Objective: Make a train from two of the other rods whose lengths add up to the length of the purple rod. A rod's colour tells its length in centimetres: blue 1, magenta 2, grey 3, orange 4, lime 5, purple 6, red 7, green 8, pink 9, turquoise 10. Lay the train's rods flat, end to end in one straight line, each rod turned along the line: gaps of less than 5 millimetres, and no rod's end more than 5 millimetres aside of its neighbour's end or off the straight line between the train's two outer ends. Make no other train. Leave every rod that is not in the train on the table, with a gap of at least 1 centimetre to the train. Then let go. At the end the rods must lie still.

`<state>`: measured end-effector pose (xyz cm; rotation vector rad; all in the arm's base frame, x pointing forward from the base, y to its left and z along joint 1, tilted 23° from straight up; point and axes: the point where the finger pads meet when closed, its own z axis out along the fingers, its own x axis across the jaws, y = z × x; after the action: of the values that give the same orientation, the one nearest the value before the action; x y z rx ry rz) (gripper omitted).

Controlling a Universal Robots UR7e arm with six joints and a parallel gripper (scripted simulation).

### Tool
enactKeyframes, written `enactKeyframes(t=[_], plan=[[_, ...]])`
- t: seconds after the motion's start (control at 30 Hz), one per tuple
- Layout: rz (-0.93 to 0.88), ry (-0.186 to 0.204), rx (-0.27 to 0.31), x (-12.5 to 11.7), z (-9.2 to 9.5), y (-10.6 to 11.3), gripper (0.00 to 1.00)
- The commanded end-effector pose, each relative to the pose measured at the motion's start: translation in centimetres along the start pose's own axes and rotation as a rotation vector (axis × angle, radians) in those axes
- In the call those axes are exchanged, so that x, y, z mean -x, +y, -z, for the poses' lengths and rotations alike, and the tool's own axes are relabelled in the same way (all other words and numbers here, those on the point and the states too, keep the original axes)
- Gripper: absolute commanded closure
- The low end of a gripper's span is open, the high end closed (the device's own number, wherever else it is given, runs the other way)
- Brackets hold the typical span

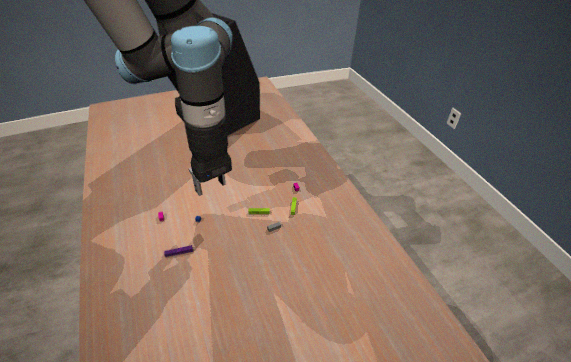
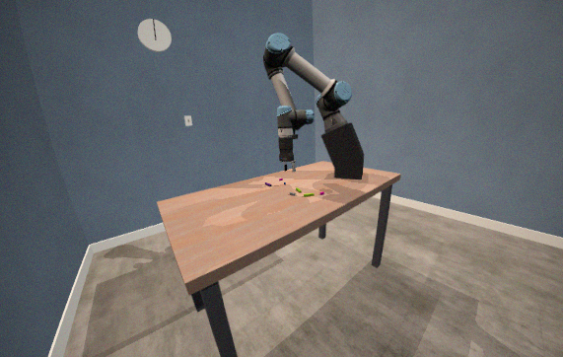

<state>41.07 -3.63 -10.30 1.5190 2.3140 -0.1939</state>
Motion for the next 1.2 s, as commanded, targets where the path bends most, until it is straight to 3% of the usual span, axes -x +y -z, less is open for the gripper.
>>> enactKeyframes(t=[0.0, 1.17], plan=[[-0.146, -0.009, -0.003, -0.6, -0.1, 0.4, 0.00], [-0.834, -0.010, 0.000, -4.4, -0.7, 1.8, 0.00]])
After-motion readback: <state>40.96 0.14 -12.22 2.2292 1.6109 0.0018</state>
